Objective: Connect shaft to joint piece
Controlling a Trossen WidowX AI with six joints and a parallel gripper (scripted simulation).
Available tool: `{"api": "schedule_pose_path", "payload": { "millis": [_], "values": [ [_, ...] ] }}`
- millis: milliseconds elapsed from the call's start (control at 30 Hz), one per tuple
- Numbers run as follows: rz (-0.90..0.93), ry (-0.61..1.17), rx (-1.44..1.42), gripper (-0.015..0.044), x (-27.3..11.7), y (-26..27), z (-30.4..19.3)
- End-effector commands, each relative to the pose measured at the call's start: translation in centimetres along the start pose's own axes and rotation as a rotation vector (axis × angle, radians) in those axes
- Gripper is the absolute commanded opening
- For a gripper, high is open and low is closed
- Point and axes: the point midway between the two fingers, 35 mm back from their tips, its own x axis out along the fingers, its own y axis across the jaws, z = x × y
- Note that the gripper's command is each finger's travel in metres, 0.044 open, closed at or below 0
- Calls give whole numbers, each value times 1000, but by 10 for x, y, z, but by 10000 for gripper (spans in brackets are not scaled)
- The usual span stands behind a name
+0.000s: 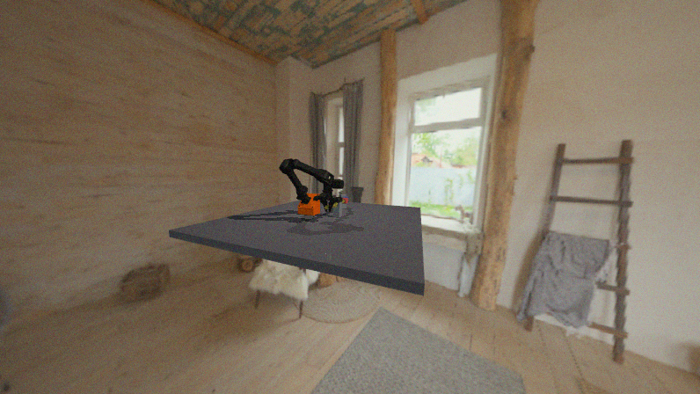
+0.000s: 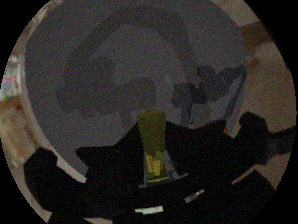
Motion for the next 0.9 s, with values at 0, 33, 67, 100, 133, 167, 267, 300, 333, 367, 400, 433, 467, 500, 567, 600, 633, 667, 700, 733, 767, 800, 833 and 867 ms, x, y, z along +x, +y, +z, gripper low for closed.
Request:
{"api": "schedule_pose_path", "payload": {
  "millis": [0, 33, 67, 100, 133, 167, 267, 300, 333, 367, 400, 433, 467, 500, 567, 600, 633, 667, 700, 733, 767, 800, 833, 867],
  "values": [
    [1, 4, -2, 0, 1, 0, -8],
    [1, 4, -2, 0, 1, 0, -9],
    [1, 4, -2, 0, 1, 0, -11],
    [1, 4, -2, 0, 1, 0, -13],
    [1, 4, -2, 0, 1, 0, -14],
    [1, 4, -2, 0, 1, 0, -16],
    [0, 4, -2, 0, 1, 0, -21],
    [0, 4, -2, 0, 1, 0, -22],
    [0, 4, -2, 0, 1, 0, -24],
    [0, 4, -2, 0, 1, 0, -26],
    [0, 5, -2, 0, 1, 0, -27],
    [0, 5, -2, 0, 1, 0, -29],
    [0, 5, -3, 0, 1, 0, -31],
    [0, 5, -3, 0, 1, 0, -32],
    [0, 5, -3, 0, 1, 0, -35],
    [0, 5, -3, 0, 0, 0, -37],
    [0, 5, -3, 0, 0, 0, -38],
    [0, 5, -3, 0, 0, 0, -39],
    [0, 5, -3, 0, 0, 0, -40],
    [0, 5, -3, 0, 0, 0, -40],
    [0, 5, -3, 0, 0, 0, -40],
    [-1, 0, 0, 0, 0, 0, -36],
    [-1, 0, 0, 0, 0, 0, -36],
    [-1, 0, 0, 0, 0, 0, -36]
  ]
}}
